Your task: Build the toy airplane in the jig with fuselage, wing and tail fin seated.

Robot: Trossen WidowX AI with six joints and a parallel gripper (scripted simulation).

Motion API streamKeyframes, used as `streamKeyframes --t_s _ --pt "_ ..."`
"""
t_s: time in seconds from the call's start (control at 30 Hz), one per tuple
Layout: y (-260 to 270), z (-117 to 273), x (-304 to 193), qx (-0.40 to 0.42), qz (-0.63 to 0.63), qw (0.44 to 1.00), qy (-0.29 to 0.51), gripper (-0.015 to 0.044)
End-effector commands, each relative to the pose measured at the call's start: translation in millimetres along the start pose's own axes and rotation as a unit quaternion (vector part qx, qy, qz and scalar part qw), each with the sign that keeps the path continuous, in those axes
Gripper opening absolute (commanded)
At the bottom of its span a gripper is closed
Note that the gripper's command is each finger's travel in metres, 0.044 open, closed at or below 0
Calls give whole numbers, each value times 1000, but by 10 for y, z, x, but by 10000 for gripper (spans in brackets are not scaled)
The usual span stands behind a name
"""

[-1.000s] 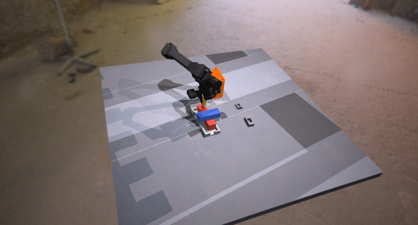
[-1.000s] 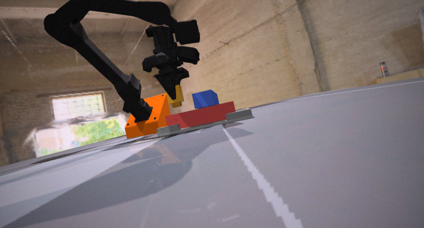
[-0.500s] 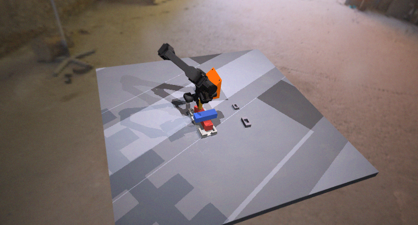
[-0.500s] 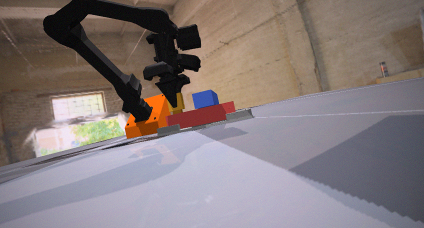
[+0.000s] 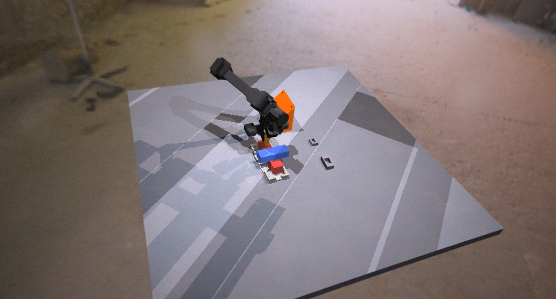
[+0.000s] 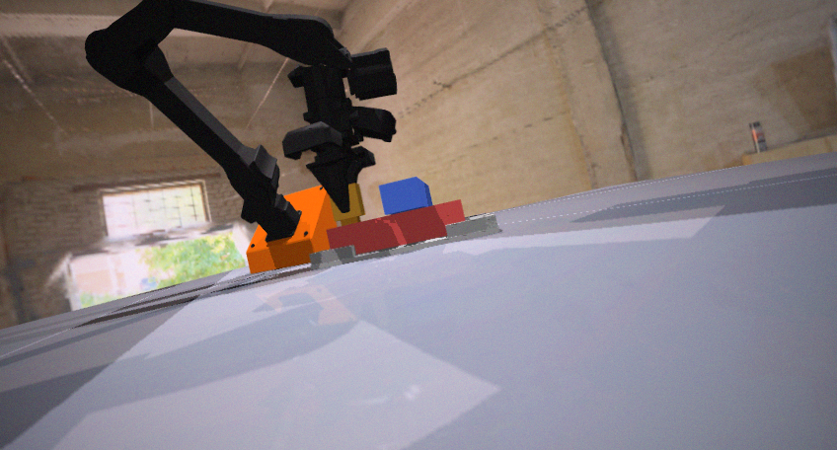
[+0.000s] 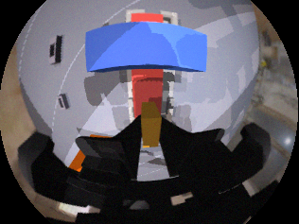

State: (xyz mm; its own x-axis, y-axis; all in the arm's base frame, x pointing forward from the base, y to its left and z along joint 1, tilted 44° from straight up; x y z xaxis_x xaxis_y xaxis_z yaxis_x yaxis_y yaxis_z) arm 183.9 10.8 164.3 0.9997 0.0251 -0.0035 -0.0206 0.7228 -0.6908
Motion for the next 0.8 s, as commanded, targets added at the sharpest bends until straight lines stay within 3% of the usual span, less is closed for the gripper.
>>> streamKeyframes --t_s 0.0,0.17,0.4,0.6,0.77 --pt "0 2 2 0 -1 1000 0 131" --pt "0 2 2 0 -1 1000 0 260" --pt "0 26 5 1 0 1000 -1 260" --pt "-25 796 -41 16 6 1000 -23 260" --pt "-15 896 -16 13 7 1000 -21 260"
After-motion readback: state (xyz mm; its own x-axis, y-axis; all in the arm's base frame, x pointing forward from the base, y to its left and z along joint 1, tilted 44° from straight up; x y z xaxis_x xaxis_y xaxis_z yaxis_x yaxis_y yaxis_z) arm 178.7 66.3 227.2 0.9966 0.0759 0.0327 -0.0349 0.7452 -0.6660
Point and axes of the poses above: the point midway between the two fingers, 35 mm back from their tips, its own z axis back along the fingers, its own y axis across the jaws, x = y × z, the point moved 10 cm from there along z, back along the fingers, and after that the axes turned 2 degrees about -z, right-handed, at the moved point
